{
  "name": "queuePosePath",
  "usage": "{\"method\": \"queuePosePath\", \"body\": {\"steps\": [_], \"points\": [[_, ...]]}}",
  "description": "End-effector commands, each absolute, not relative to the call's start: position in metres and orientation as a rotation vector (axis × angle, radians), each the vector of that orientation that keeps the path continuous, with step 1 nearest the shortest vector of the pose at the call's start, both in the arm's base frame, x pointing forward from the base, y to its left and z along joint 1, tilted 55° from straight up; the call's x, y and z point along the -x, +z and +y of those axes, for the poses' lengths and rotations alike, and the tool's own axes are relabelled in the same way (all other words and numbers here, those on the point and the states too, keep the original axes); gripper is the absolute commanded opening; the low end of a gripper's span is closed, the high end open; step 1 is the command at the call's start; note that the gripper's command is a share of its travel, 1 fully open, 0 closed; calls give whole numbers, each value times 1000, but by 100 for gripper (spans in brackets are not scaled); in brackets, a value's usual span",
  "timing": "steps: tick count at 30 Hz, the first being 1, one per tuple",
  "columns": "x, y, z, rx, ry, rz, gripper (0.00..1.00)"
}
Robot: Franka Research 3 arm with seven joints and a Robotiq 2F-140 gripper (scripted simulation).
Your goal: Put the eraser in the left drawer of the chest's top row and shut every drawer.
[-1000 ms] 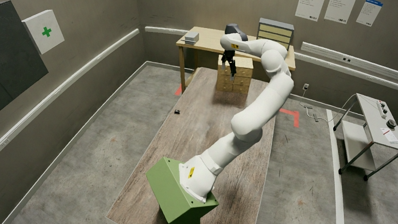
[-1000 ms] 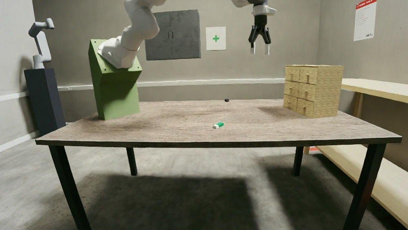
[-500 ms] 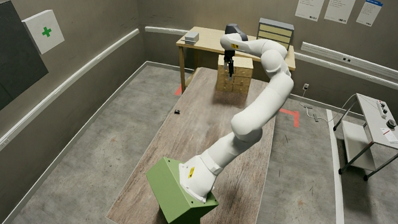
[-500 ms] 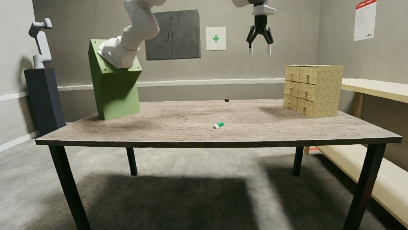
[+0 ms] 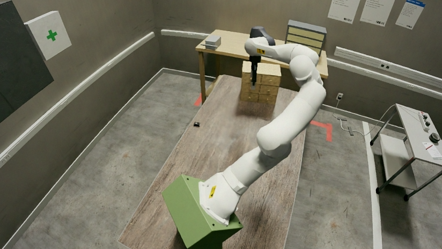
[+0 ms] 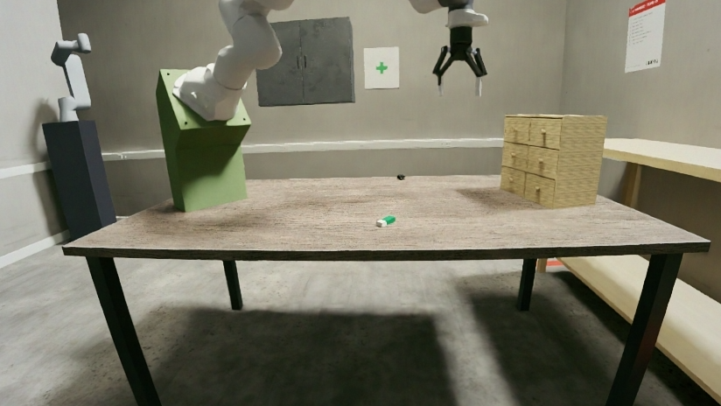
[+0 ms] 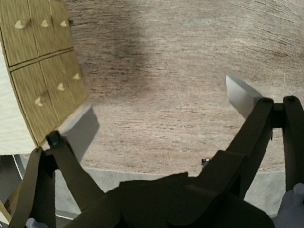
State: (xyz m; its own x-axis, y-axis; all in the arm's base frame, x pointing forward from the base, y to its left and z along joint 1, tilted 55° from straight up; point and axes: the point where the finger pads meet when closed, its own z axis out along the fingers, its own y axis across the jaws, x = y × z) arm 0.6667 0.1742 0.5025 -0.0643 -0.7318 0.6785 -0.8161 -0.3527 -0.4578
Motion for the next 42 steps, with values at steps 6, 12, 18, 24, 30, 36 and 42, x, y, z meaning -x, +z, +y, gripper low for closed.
{"method": "queuePosePath", "body": {"steps": [6, 12, 18, 24, 30, 36, 42], "points": [[-667, 502, 176, -1935, 1463, -2030, 100], [-667, 502, 176, -1868, 1479, -2141, 100], [-667, 502, 176, -1812, 1491, -2228, 100], [-668, 502, 176, -1722, 1504, -2355, 100], [-668, 502, 176, -1643, 1513, -2458, 100], [-668, 502, 176, -1577, 1518, -2538, 100], [-668, 502, 175, -1474, 1522, -2652, 100]]}}
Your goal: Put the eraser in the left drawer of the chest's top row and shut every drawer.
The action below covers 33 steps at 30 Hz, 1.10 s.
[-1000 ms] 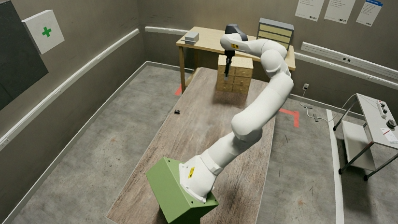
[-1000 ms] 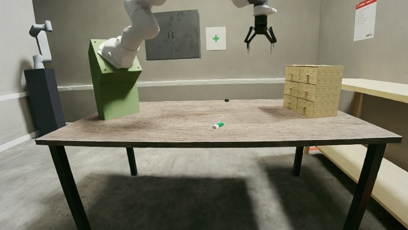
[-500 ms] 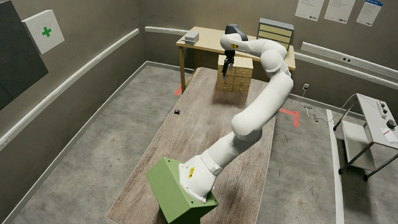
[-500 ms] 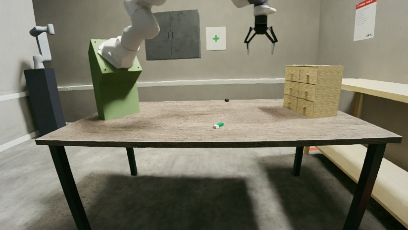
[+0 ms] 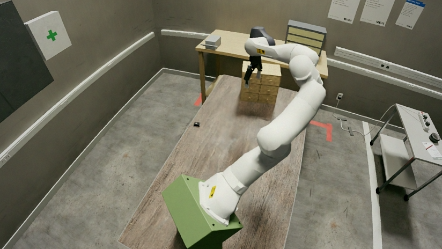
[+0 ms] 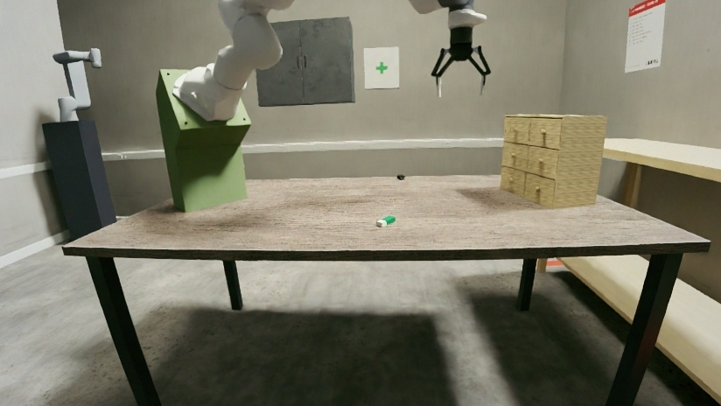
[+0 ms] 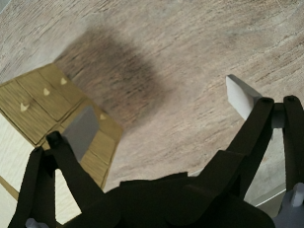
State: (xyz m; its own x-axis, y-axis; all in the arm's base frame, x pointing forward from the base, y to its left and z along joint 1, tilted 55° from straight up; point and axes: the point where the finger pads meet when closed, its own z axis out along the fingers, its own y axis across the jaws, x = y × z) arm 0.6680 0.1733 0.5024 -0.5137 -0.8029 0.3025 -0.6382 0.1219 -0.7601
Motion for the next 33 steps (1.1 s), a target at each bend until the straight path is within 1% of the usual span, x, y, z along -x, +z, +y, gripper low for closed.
{"method": "queuePosePath", "body": {"steps": [1, 33], "points": [[-668, 502, 175, 1234, -1290, 2262, 100], [-669, 502, 175, 728, -1135, 2349, 100]]}}
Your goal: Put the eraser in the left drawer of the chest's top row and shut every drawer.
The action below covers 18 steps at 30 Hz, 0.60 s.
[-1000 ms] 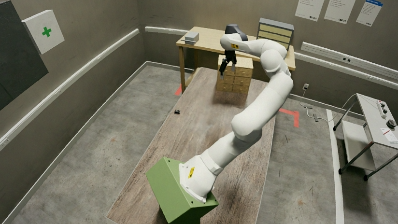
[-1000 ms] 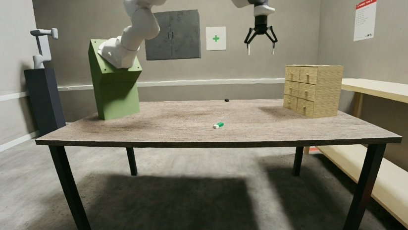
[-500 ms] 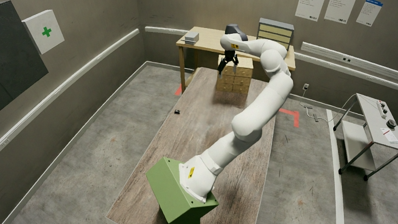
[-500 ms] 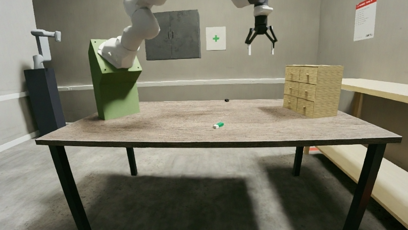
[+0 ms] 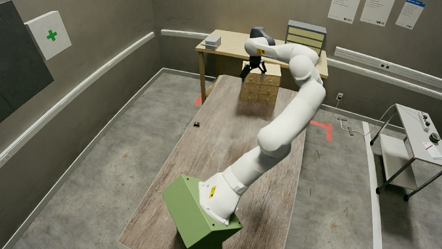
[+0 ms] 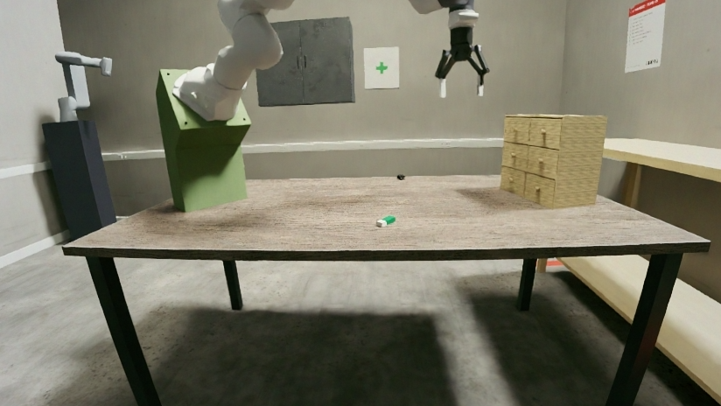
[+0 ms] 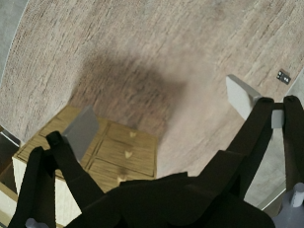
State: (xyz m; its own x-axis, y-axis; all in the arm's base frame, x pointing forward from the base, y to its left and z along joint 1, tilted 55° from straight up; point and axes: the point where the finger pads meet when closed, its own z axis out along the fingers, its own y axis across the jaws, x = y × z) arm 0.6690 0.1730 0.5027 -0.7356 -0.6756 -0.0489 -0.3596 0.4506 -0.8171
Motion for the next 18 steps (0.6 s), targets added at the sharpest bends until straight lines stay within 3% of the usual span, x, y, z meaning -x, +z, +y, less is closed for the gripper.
{"method": "queuePosePath", "body": {"steps": [1, 18], "points": [[-669, 502, 175, 713, -1130, 2351, 100], [-669, 502, 175, 509, -1059, 2361, 100]]}}
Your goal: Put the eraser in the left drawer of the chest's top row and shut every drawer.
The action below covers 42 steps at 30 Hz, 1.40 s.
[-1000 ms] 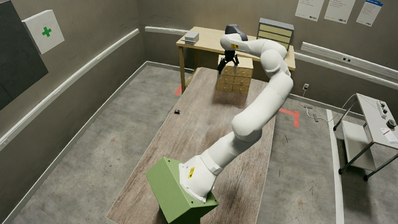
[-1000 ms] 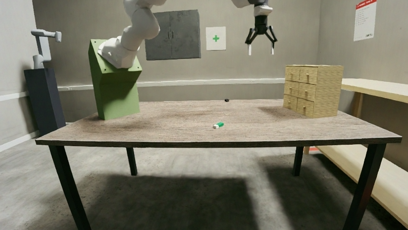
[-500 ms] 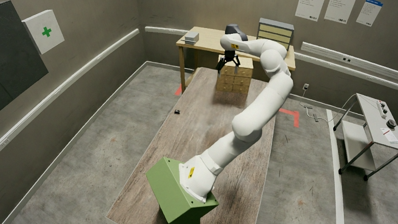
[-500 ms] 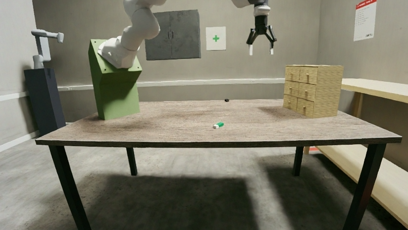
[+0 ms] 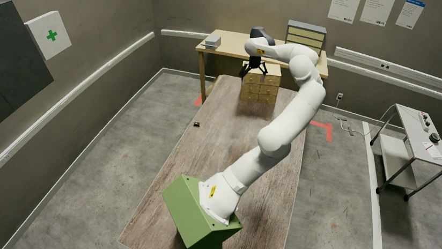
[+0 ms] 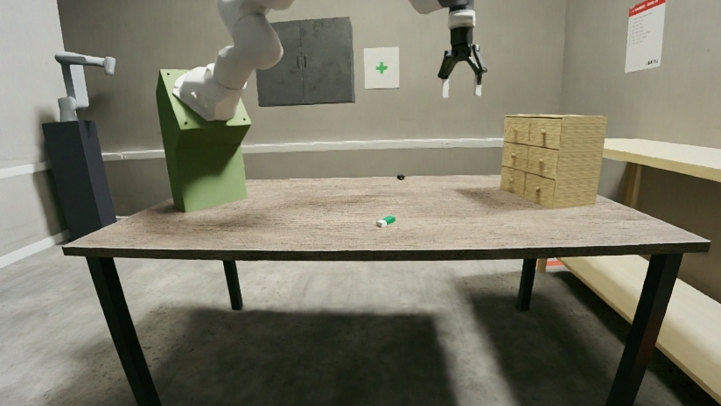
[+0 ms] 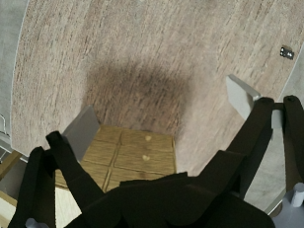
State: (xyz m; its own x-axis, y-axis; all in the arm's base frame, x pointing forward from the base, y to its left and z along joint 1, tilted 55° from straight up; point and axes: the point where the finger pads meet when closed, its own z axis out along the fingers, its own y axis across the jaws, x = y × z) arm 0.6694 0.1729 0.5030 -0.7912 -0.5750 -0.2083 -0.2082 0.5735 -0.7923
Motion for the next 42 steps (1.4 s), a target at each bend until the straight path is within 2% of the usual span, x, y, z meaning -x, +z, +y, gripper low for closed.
{"method": "queuePosePath", "body": {"steps": [1, 42], "points": [[-669, 502, 175, 497, -1054, 2361, 100], [-670, 502, 174, 219, -948, 2351, 100]]}}
